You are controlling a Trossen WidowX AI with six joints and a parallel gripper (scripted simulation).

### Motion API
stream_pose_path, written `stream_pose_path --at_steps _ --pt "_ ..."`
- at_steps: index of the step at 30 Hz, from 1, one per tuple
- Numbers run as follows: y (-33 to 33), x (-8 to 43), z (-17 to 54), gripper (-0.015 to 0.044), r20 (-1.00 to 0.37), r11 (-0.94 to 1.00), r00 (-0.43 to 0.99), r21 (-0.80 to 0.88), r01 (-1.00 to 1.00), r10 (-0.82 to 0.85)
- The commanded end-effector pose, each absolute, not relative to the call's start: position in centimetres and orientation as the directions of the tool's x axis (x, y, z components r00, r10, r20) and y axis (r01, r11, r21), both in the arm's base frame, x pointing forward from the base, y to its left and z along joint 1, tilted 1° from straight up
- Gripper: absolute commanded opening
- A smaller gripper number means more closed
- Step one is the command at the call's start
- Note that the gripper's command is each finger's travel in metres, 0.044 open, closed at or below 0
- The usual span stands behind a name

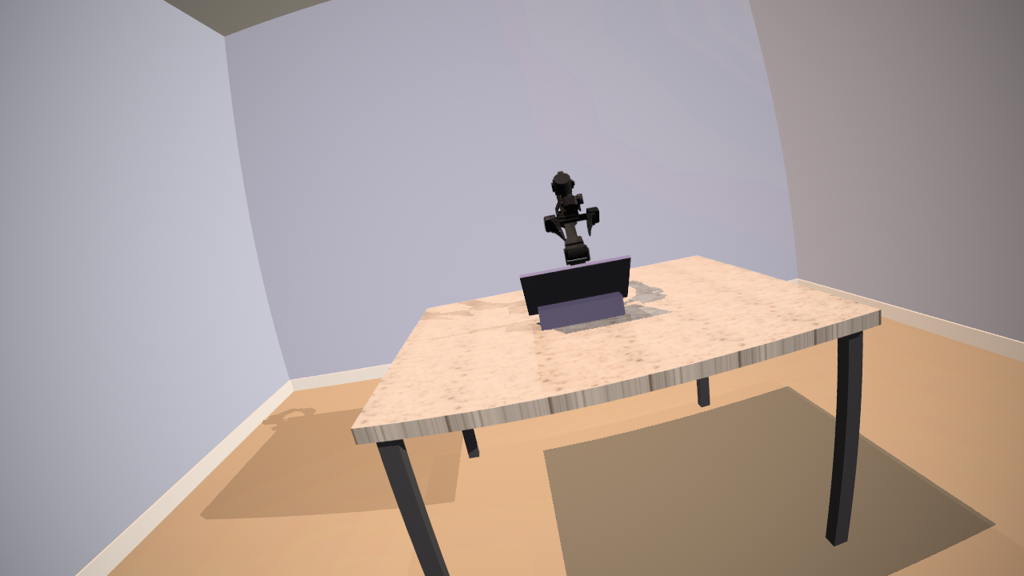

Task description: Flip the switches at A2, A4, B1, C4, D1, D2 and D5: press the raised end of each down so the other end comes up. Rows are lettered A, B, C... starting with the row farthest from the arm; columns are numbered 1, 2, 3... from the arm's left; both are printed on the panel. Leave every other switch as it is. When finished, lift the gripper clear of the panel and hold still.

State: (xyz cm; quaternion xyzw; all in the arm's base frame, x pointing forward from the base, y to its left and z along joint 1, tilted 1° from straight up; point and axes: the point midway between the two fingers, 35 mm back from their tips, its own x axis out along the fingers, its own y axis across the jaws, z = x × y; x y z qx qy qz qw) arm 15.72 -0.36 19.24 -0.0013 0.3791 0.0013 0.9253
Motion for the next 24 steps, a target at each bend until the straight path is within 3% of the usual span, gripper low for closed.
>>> stream_pose_path --at_steps 1,15,24 --pt "-0.4 15.9 19.2 0.0374 -0.702 1.000 0.712 -0.001 -0.003 0.001" --pt "4.0 27.6 16.3 0.0006 -0.726 1.000 0.687 -0.009 0.028 -0.026" --pt "3.9 29.9 14.0 0.0000 -0.742 1.000 0.670 -0.009 0.028 -0.026"
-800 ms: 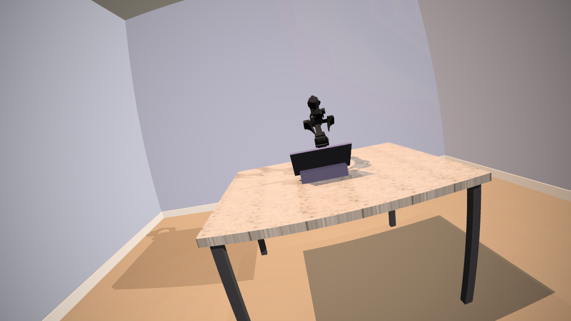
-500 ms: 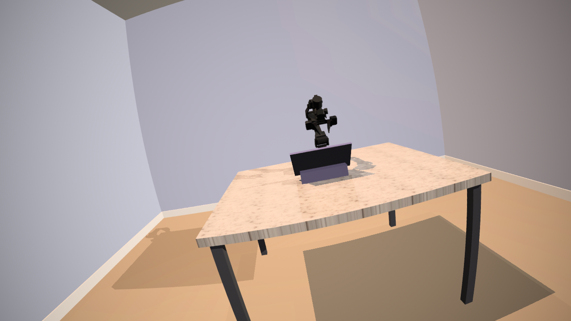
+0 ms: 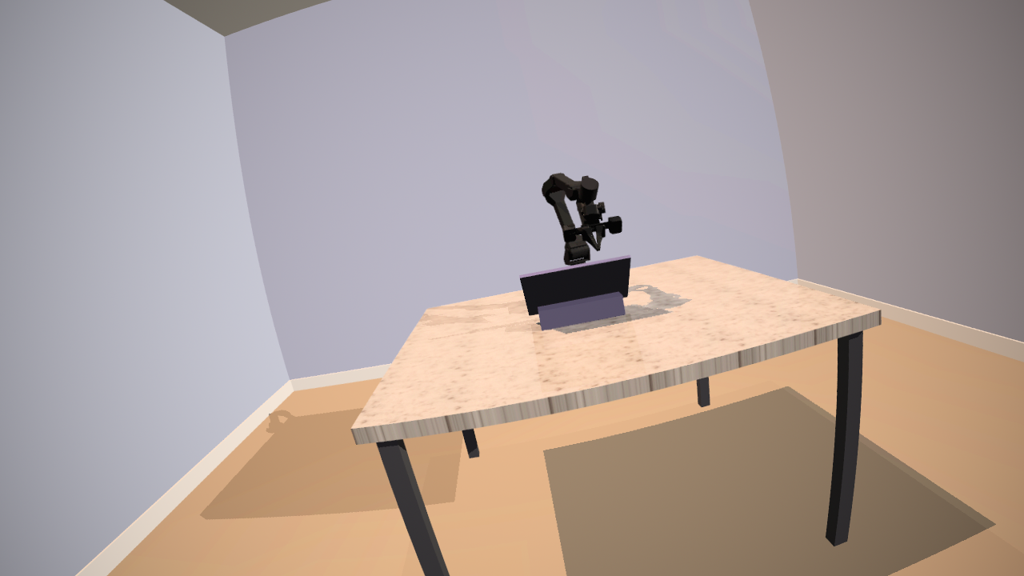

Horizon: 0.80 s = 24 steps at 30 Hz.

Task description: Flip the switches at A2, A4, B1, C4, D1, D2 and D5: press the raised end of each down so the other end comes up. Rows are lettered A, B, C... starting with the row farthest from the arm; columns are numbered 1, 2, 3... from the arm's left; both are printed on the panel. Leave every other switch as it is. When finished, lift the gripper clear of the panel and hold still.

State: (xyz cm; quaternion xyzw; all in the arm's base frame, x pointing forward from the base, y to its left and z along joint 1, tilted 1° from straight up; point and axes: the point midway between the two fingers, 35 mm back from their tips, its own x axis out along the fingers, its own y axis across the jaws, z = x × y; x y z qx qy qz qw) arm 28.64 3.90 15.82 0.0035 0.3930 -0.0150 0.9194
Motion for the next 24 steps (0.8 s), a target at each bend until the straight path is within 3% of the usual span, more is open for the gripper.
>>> stream_pose_path --at_steps 1,24 --pt "3.9 30.0 13.9 0.0000 -0.743 1.000 0.669 -0.009 0.028 -0.026" --pt "3.8 31.7 12.2 0.0000 -0.742 1.000 0.670 -0.010 0.028 -0.026"
